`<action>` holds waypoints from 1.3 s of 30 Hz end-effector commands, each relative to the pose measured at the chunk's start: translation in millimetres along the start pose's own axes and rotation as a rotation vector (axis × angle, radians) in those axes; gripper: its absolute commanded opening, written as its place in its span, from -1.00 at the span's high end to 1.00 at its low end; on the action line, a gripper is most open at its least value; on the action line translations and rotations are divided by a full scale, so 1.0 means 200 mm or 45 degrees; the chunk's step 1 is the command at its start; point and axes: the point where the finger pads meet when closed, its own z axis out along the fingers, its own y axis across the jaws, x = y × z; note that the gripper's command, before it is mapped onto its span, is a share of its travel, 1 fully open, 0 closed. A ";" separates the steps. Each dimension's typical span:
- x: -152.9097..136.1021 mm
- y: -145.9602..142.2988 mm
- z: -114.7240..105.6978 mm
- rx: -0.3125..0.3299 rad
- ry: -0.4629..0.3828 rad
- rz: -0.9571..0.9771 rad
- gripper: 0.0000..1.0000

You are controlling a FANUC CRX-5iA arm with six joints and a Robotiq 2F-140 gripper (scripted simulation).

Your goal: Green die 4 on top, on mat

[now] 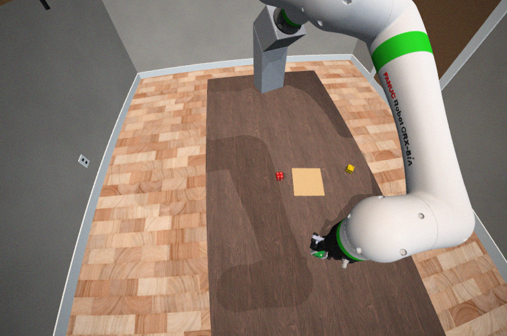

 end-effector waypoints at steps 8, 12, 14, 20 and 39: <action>0.00 0.00 -0.02 -0.001 -0.001 0.000 0.51; 0.01 0.00 -0.02 -0.001 -0.001 -0.025 0.51; 0.03 0.00 -0.02 -0.002 -0.001 -0.078 0.51; 0.13 0.00 0.00 -0.006 0.000 -0.303 0.51; 0.47 -0.07 0.03 -0.012 0.000 -1.034 0.51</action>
